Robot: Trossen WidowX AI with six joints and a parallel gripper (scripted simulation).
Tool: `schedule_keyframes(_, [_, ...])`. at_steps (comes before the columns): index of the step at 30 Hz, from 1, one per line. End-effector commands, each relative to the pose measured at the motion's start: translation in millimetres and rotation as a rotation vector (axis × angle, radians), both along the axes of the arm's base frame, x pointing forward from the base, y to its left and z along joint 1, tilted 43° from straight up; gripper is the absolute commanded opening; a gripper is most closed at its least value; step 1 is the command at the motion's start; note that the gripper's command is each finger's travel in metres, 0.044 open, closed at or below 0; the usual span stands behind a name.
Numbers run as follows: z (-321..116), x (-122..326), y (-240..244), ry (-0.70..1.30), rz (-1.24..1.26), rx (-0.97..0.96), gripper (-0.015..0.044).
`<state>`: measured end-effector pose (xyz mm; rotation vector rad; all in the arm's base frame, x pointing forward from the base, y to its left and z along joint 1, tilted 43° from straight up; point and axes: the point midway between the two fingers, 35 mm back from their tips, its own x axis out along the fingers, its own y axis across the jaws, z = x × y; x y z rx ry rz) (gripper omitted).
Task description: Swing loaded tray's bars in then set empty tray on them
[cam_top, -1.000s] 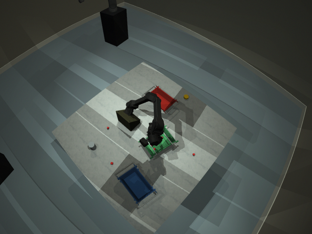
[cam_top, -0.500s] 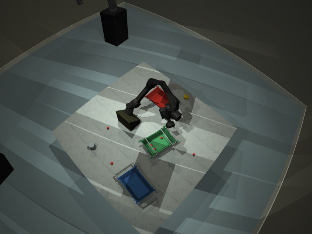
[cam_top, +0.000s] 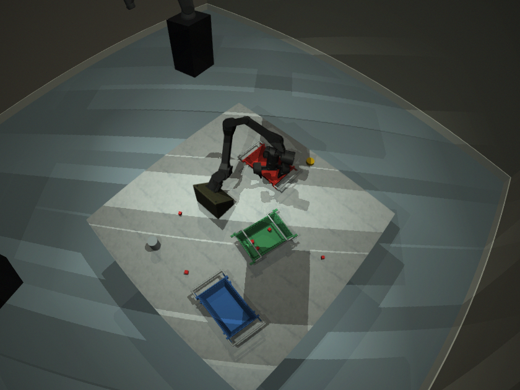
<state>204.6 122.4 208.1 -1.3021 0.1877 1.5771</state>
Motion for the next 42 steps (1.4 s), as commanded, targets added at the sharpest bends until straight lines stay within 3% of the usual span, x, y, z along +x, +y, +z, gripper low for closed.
schedule_keyframes(1, [4.5, -66.8, 23.6, -0.364, 0.459, 0.005, 0.044])
schedule_keyframes(4, [4.0, -83.3, 26.6, -0.46, 0.573, 0.01, 0.044])
schedule_keyframes(20, [1.7, -82.5, 28.5, -0.462, 0.575, 0.01, 0.044])
schedule_keyframes(42, [-47.3, -72.8, 74.4, -0.461, 0.576, 0.011, 0.044])
